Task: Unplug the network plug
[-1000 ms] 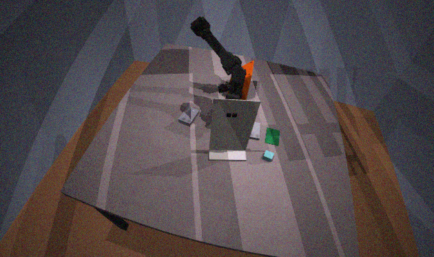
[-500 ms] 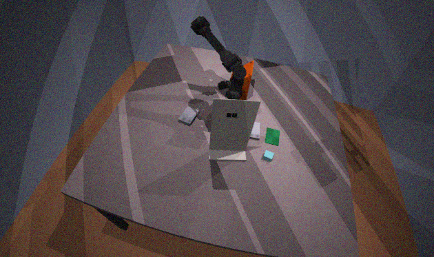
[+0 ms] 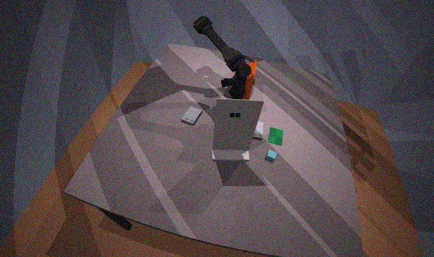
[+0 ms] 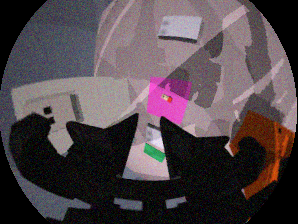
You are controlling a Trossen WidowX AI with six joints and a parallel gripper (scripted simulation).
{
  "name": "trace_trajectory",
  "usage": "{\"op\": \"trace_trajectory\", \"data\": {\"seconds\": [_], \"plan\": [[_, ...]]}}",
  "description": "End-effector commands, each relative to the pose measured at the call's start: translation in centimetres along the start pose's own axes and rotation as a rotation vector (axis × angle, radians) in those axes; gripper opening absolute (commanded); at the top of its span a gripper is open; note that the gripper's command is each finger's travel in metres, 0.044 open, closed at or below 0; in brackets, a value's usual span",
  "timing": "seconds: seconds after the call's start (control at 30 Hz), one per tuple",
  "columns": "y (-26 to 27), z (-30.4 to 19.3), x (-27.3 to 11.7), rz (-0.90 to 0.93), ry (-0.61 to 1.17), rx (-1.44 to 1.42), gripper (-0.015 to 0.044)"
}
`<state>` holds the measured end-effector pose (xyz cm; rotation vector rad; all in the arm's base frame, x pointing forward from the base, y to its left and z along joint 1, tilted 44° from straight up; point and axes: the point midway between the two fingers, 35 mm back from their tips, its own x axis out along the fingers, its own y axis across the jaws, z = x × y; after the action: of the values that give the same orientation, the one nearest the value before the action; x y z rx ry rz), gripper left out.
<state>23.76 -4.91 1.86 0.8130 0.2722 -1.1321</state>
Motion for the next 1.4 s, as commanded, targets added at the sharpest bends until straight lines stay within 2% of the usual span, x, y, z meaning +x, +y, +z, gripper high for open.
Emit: {"op": "trace_trajectory", "data": {"seconds": [0.0, 1.07, 1.37], "plan": [[1.1, -0.2, -0.7, 0.009, 0.003, 0.01, 0.0156], [6.2, 0.3, -8.7, 0.023, -0.004, 0.017, 0.0156], [6.2, 0.3, -8.7, 0.023, -0.004, 0.017, 0.0392]]}}
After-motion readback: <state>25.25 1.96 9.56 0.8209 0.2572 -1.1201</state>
